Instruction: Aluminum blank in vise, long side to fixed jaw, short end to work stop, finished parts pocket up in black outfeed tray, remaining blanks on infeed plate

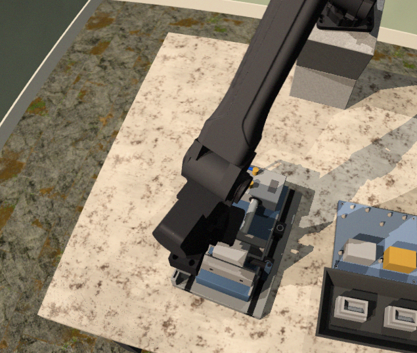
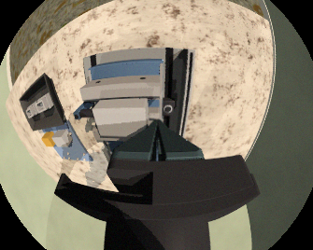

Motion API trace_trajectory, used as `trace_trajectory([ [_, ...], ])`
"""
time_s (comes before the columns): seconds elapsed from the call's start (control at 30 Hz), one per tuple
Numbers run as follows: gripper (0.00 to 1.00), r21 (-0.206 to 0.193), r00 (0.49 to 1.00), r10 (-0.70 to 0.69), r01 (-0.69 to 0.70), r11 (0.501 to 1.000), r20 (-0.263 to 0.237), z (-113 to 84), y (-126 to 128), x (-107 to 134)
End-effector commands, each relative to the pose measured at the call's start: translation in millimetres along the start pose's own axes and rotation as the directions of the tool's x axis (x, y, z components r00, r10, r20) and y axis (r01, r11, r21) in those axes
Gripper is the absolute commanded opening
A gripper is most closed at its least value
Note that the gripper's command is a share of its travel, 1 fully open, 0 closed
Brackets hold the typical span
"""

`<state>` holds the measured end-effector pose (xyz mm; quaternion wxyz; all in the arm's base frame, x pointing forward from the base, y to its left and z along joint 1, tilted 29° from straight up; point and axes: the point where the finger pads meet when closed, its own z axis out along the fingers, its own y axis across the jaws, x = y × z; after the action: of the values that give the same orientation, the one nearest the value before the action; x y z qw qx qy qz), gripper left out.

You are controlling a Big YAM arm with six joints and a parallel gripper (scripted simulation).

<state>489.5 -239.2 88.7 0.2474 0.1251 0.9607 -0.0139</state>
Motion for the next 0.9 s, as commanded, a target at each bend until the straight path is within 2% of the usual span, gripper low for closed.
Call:
trace_trajectory([
  [0.0, 0.00, 0.006, 1.000, 0.004, -0.004, 1.000, 0.024, -7.4, 0.8, -19.1],
  [0.87, 0.00, 0.010, 0.999, 0.003, -0.004, 1.000, 0.041, -15.0, -0.4, -24.0],
])
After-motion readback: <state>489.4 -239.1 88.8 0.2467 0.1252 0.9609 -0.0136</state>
